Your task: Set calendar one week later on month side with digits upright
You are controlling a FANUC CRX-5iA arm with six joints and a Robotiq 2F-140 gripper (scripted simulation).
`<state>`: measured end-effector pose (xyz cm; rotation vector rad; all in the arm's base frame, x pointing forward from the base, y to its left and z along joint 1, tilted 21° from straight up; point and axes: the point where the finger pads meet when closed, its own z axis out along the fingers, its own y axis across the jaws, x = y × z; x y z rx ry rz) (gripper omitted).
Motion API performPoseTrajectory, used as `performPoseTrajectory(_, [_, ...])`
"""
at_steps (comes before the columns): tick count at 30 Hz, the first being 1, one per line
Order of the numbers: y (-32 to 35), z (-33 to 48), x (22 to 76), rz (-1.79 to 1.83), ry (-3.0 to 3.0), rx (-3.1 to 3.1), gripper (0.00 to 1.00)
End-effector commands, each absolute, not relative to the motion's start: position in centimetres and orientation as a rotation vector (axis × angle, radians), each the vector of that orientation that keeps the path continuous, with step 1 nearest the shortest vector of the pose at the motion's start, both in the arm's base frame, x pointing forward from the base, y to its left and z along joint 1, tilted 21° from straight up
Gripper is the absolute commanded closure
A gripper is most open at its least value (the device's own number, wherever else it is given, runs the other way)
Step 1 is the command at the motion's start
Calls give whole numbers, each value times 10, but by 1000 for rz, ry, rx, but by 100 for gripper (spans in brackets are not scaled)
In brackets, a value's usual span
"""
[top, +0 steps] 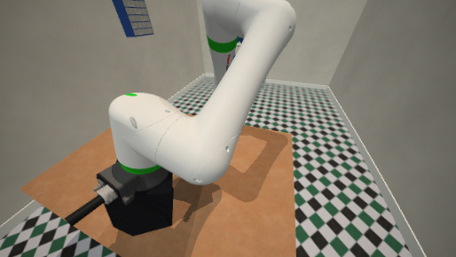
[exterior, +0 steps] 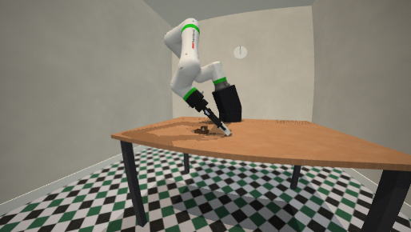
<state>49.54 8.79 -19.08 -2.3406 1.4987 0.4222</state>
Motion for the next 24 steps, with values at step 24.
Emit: performPoseTrajectory(24, [102, -143, 483, 422, 1498, -2341, 59])
